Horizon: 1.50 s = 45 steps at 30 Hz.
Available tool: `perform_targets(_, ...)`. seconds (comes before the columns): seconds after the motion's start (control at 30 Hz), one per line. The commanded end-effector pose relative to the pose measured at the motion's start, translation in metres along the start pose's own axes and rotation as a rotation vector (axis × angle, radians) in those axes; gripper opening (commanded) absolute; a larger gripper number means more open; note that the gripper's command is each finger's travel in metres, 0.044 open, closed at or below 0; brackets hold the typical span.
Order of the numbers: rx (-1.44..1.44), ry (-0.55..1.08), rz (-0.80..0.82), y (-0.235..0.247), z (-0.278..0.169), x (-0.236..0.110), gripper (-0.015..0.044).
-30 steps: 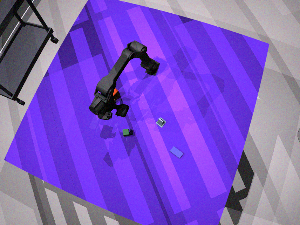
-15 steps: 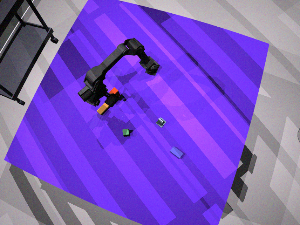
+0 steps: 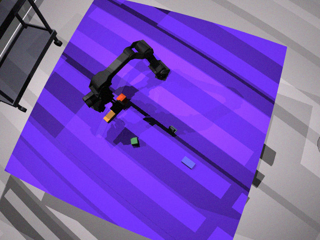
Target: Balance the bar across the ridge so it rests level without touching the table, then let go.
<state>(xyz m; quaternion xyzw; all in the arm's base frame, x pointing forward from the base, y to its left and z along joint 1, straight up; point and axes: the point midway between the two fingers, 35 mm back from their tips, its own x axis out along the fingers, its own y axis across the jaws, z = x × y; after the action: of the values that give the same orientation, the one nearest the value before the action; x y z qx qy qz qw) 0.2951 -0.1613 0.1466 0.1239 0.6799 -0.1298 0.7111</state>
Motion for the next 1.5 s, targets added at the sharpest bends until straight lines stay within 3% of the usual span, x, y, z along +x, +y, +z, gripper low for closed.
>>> perform_targets(0.0,0.006,0.014,-0.004,-0.002,-0.002,0.033,0.0315)
perform_targets(0.2,0.006,0.015,-0.004,-0.001,-0.007,0.07,0.0315)
perform_targets(1.47,0.006,0.015,-0.004,-0.001,-0.008,0.097,0.0315)
